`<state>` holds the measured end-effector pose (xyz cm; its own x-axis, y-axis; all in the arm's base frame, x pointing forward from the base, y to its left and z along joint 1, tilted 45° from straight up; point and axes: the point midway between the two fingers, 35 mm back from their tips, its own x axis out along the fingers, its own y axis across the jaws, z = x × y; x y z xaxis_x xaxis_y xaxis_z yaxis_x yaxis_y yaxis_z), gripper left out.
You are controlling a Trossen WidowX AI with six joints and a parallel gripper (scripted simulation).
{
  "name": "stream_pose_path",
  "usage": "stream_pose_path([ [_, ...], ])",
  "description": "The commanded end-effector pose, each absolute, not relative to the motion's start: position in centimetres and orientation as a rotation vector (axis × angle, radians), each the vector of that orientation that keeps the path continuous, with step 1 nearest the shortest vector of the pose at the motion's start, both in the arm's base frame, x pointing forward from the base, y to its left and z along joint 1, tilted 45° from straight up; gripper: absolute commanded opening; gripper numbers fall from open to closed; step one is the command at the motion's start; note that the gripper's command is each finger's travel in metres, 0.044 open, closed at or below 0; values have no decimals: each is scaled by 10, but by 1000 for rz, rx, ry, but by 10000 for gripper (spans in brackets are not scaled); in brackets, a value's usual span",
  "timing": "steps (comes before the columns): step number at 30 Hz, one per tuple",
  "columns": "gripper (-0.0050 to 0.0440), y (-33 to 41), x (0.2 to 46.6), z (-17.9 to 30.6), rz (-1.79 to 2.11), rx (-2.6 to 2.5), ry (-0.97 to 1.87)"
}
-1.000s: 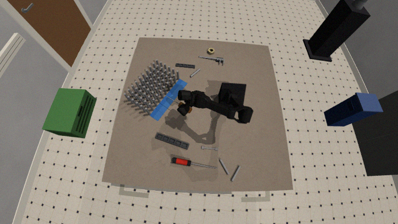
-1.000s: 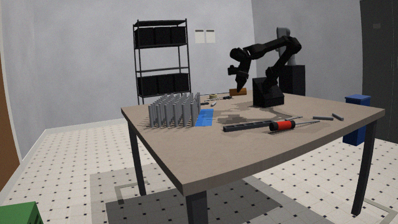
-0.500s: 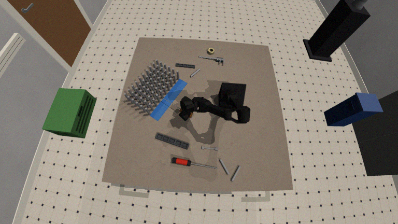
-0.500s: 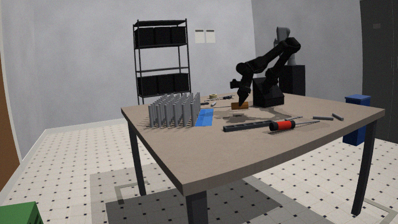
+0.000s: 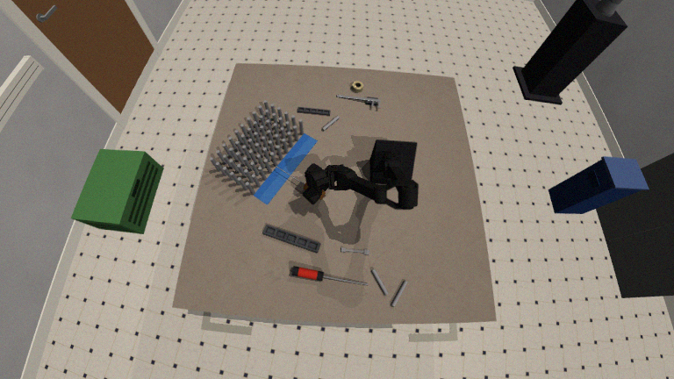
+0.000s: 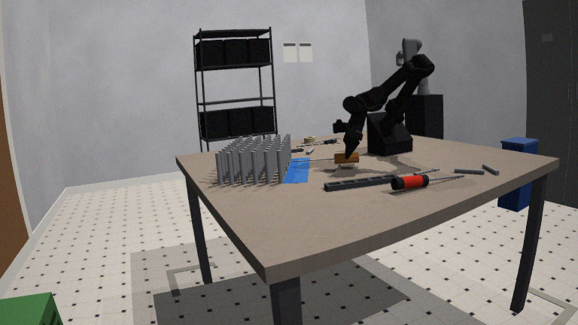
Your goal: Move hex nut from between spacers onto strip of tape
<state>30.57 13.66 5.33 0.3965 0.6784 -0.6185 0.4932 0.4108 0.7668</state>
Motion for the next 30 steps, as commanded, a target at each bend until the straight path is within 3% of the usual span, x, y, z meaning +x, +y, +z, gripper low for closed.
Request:
stream_pose_path([
  [1,-50,133,320,62,184,1227,1199],
  [30,-50,122,352,49,188,1226,1195],
])
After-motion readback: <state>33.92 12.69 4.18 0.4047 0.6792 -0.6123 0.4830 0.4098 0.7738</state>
